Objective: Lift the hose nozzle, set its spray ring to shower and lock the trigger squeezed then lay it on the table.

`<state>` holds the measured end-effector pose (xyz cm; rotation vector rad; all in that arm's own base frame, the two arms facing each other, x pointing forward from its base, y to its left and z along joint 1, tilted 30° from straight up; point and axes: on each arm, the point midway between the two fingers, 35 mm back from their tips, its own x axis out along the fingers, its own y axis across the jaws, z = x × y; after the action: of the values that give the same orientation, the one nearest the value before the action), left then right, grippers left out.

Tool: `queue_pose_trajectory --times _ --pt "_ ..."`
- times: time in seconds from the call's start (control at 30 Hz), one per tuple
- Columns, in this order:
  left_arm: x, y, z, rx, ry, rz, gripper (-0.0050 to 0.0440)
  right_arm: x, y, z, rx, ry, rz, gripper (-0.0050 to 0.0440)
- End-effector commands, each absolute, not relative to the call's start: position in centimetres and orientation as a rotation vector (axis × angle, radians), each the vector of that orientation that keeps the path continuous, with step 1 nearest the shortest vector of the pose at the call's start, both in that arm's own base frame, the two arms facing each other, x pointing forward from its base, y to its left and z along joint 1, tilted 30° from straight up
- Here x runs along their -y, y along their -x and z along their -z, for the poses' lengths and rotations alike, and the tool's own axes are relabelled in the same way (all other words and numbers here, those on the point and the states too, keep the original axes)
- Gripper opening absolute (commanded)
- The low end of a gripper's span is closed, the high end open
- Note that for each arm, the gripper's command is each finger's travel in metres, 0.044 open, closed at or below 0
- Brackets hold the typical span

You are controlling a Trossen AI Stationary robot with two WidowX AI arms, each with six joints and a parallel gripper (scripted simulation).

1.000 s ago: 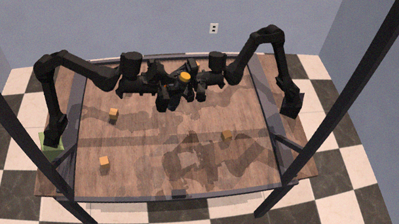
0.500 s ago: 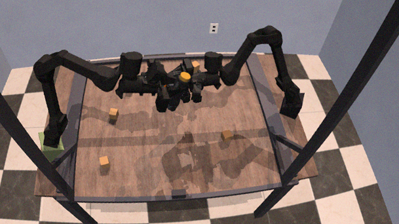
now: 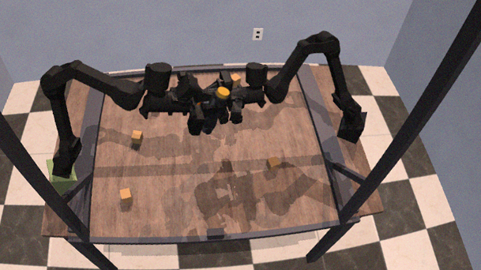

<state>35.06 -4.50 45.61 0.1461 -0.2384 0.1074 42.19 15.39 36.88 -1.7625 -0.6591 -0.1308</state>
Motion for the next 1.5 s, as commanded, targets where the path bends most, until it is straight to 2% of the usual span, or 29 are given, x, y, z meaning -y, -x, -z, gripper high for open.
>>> queue_pose_trajectory --times 0.0,0.5,0.7,1.23,1.27,1.47 --pt "4.3 -33.9 -47.4 0.287 -0.132 -0.108 0.0170 -15.2 -41.9 -37.8 0.668 1.757 0.154 0.0000" --pt "4.3 -33.9 -47.4 0.287 -0.132 -0.108 0.0170 -15.2 -41.5 -38.8 0.446 1.818 -0.020 0.0000" --pt "4.3 -33.9 -47.4 0.287 -0.132 -0.108 0.0170 -15.2 -41.6 -38.6 0.472 1.812 -0.001 0.0000" --pt "4.3 -33.9 -47.4 0.287 -0.132 -0.108 0.0170 -15.3 -41.4 -39.4 0.262 1.846 -0.157 0.0000" --pt "4.3 -33.9 -47.4 0.287 -0.132 -0.108 0.0170 -15.3 -41.4 -39.3 0.268 1.846 -0.153 0.0408" --pt "4.3 -33.9 -47.4 0.287 -0.132 -0.108 0.0170 -15.3 -41.4 -39.3 0.268 1.846 -0.153 0.0408"
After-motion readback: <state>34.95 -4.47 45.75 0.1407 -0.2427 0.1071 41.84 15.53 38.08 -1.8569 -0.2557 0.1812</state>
